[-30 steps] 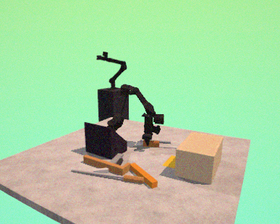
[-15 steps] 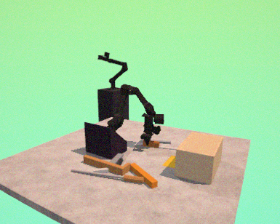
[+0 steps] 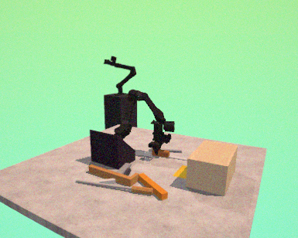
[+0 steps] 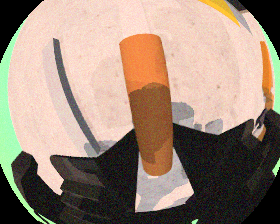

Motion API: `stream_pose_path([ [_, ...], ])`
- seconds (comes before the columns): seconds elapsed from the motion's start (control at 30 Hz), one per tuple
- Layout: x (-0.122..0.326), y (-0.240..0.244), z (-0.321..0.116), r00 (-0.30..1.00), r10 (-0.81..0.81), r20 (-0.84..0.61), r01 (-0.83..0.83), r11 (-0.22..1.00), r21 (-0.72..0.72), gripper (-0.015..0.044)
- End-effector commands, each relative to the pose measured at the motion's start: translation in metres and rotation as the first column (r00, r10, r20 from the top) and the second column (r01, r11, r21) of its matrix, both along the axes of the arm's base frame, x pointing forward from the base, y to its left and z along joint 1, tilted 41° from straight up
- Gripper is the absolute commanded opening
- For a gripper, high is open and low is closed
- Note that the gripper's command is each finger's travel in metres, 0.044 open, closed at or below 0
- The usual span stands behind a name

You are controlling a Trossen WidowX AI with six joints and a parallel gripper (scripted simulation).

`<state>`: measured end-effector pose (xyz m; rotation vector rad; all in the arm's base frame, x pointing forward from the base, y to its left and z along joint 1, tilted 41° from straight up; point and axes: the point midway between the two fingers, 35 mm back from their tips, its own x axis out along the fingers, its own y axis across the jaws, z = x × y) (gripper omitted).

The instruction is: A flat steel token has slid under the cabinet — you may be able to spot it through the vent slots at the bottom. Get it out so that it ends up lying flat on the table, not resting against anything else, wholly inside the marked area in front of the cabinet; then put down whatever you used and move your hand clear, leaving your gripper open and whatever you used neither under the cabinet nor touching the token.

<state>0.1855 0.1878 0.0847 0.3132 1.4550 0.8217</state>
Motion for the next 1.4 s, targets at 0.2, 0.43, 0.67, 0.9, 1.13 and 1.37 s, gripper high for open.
stream_pose_path([
  [0.2, 0.0007, -0.0001, 0.0012, 0.997, -0.065, -0.051, 0.065, 0.998, -0.008, 0.0000],
  [0.43, 0.0007, -0.0001, 0.0011, 0.990, -0.107, -0.087, 0.106, 0.994, -0.016, 0.0000],
  [0.67, 0.0007, -0.0002, 0.0011, 0.981, -0.148, -0.123, 0.146, 0.989, -0.025, 0.0000],
  [0.9, 0.0000, -0.0001, 0.0000, 0.982, -0.142, -0.122, 0.140, 0.990, -0.026, 0.0105],
  [1.13, 0.0001, 0.0000, 0.0002, 0.981, -0.145, -0.125, 0.143, 0.989, -0.026, 0.0200],
  [1.37, -0.0004, 0.0006, -0.0008, 0.981, -0.148, -0.123, 0.146, 0.989, -0.025, 0.0270],
])
